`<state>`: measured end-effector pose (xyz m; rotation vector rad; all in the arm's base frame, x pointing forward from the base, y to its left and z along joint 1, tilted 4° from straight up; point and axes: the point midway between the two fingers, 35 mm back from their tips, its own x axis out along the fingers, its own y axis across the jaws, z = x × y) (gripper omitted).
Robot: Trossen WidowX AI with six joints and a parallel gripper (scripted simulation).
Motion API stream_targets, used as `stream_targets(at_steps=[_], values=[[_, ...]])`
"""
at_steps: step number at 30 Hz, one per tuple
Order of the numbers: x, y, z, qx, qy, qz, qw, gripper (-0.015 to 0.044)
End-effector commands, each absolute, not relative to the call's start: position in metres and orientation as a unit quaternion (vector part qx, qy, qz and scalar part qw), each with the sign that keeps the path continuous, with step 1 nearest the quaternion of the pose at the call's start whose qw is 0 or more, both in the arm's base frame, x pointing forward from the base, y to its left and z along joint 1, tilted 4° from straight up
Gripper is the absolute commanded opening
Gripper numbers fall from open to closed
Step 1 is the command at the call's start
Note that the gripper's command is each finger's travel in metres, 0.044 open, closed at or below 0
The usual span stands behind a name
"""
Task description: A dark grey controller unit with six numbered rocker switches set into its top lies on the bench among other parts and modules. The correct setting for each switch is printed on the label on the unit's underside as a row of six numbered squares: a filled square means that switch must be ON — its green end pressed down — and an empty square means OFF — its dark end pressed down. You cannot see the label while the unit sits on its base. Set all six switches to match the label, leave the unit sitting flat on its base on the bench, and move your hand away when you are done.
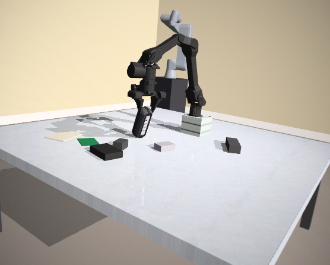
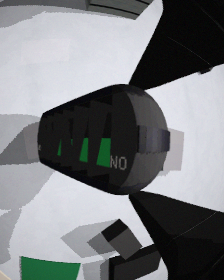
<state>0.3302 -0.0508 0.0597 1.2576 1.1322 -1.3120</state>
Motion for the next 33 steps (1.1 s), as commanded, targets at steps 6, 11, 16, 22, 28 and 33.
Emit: stream_targets(at_steps=[6, 11, 16, 22, 28, 33], values=[[0.328, -0.044, 0.052, 0.514, 0.467, -0.541, 0.475, 0.0338], [0.329, -0.040, 0.051, 0.514, 0.467, -0.541, 0.475, 0.0338], [0.329, -0.037, 0.049, 0.514, 0.467, -0.541, 0.474, 0.0338], [0.329, -0.033, 0.047, 0.514, 0.467, -0.541, 0.474, 0.0338], [0.330, -0.028, 0.045, 0.514, 0.467, -0.541, 0.474, 0.0338], [0.330, -0.025, 0.043, 0.514, 0.467, -0.541, 0.474, 0.0338]])
